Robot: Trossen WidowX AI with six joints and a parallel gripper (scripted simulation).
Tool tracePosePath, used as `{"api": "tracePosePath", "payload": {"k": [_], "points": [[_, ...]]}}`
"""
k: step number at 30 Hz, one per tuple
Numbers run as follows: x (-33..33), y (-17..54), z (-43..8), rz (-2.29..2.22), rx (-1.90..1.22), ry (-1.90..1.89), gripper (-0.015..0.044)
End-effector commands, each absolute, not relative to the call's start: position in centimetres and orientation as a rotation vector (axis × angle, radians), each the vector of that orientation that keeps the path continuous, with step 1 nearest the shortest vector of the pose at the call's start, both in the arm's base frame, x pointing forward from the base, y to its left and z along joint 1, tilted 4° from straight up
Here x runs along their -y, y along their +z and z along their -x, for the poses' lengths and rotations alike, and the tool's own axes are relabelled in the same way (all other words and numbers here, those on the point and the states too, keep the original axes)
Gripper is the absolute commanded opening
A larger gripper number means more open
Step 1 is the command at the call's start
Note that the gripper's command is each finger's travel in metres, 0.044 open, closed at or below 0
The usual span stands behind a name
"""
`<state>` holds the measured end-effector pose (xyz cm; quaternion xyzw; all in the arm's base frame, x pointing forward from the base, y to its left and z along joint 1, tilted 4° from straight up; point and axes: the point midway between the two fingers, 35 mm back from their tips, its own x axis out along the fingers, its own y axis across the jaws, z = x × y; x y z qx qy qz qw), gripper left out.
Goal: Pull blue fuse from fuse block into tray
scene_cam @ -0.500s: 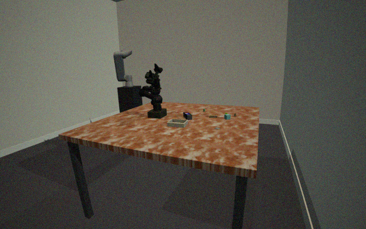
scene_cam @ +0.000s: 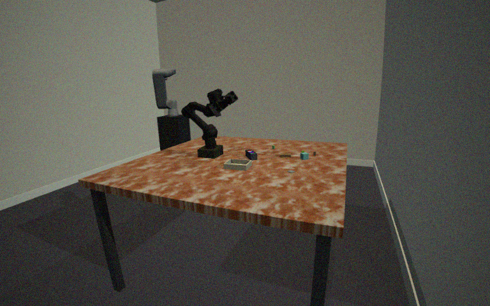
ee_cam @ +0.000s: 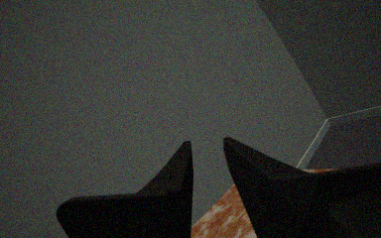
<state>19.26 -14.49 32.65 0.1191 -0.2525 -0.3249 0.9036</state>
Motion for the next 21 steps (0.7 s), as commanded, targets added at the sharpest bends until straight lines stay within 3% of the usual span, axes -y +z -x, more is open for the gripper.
{"api": "tracePosePath", "payload": {"k": [1, 11, 21], "points": [[14.0, 27.8, -25.8, -0.138, 0.077, -0.609, 0.0074], [9.4, 17.4, -31.7, 0.097, -0.623, -0.335, 0.0074], [2.4, 7.8, -30.2, 0.379, -1.286, 0.138, 0.0074]]}}
